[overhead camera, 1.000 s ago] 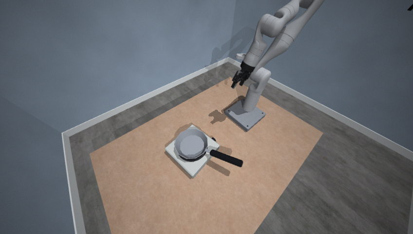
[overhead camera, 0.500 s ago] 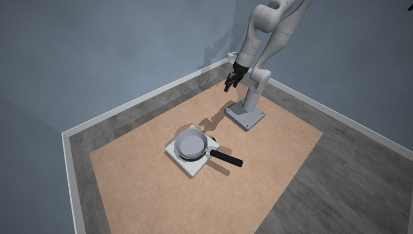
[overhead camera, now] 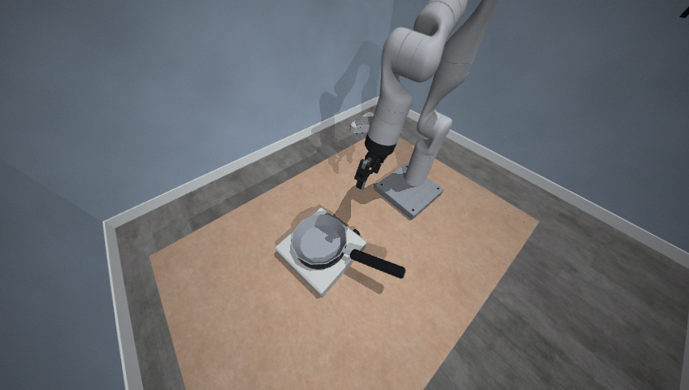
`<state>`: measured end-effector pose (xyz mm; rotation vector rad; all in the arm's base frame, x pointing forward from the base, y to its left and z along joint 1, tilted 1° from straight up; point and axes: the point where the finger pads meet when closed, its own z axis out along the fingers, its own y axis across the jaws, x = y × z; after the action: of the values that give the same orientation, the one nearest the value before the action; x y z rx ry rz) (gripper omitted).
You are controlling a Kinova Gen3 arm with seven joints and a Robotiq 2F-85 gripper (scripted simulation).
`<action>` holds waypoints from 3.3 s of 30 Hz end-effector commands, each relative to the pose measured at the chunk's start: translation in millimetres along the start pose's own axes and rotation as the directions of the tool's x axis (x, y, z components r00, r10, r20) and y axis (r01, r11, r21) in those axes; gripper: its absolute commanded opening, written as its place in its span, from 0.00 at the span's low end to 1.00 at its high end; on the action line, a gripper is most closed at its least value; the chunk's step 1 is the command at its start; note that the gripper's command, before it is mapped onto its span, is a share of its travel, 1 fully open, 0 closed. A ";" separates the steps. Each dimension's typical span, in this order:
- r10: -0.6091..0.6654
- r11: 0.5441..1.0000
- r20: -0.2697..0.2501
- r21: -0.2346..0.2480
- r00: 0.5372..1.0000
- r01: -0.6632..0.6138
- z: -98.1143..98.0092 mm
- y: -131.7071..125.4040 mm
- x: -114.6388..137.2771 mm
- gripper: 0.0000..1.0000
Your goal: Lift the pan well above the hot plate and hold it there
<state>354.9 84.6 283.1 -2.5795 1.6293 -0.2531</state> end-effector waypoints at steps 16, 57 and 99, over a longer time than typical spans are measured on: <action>-0.091 0.988 0.111 -0.113 0.990 0.104 97.9 -105.0 -55.5 1.00; -0.102 0.985 0.134 -0.127 0.986 0.119 214.9 -105.9 -80.0 1.00; -0.102 0.985 0.134 -0.127 0.986 0.119 214.9 -105.9 -80.0 0.00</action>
<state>454.1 198.0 80.1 -2.7264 1.5118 0.0162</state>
